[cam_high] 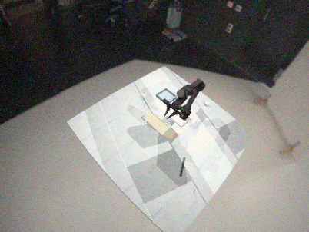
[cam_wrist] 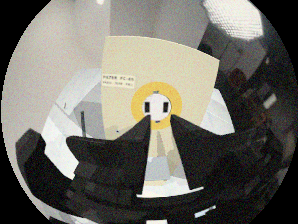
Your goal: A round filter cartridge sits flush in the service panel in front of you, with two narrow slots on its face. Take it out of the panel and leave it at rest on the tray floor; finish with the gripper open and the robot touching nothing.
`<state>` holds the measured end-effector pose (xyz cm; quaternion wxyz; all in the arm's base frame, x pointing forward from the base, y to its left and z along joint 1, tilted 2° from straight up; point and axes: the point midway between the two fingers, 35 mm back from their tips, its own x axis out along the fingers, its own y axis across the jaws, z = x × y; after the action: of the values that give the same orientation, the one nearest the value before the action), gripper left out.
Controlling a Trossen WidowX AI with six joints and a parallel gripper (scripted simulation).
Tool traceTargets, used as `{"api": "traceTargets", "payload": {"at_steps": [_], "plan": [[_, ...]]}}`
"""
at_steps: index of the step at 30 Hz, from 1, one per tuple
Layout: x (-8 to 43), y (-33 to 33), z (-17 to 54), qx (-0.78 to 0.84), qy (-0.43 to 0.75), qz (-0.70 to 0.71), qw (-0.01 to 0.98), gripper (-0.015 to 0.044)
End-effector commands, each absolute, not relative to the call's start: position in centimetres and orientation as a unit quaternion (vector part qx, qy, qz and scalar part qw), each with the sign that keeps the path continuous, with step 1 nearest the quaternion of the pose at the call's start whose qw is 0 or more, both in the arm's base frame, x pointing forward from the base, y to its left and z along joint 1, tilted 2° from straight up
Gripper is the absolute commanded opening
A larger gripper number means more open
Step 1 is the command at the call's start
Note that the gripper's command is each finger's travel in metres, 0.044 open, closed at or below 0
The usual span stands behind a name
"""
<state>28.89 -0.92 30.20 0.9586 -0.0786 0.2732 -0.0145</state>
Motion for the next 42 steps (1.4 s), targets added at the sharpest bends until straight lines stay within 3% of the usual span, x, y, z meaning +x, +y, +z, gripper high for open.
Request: {"api": "traceTargets", "payload": {"at_steps": [1, 42], "plan": [[29.5, -0.9, 29.7, -0.078, 0.276, -0.012, 0.958, 0.0112], [31.6, -1.0, 28.4, -0.078, 0.275, -0.012, 0.958, 0.0112]]}}
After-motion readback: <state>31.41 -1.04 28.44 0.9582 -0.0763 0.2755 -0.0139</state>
